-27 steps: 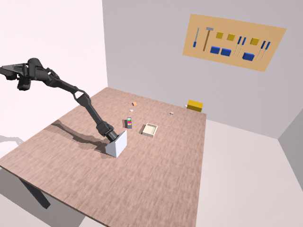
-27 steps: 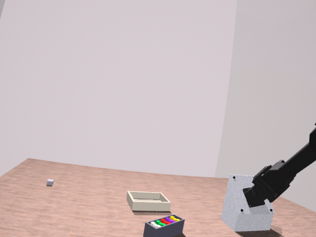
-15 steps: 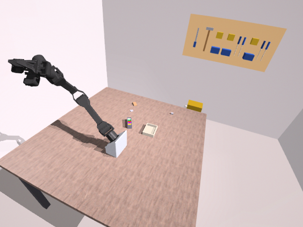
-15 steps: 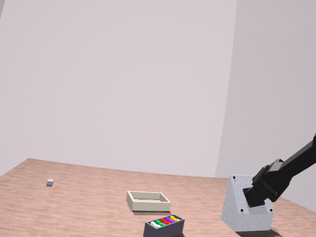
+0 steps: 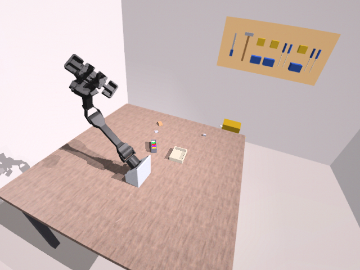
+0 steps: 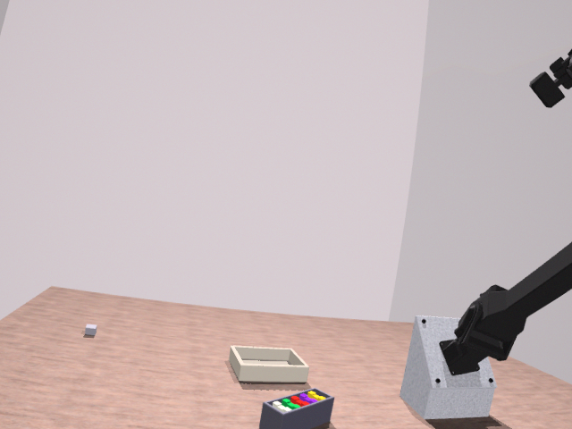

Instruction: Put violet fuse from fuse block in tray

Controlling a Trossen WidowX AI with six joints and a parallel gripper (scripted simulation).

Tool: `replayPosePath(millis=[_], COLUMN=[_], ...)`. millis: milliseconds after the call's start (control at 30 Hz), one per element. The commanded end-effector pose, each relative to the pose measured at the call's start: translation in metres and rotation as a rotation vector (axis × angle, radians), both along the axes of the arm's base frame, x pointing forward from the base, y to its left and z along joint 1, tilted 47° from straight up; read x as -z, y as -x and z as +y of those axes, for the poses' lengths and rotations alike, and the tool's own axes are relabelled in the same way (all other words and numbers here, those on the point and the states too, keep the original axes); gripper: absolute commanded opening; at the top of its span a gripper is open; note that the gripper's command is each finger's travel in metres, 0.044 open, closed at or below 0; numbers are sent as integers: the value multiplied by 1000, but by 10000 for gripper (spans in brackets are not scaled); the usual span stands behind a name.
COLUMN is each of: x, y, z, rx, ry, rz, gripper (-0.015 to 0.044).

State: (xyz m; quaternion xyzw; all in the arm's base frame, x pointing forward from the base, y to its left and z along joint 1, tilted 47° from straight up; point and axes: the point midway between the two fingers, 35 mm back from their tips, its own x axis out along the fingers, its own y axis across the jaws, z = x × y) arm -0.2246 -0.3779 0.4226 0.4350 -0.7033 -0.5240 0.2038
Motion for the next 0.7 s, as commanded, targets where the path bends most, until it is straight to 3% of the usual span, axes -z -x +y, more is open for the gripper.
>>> replayPosePath(millis=[0,333,667], x=[35,123,207], y=[-36,-163,-307], z=[-27,-69,-49], rx=[-138,-598,-1112], ry=[-136,-421,-652], rz=[30,125,249], gripper=[69,69,69])
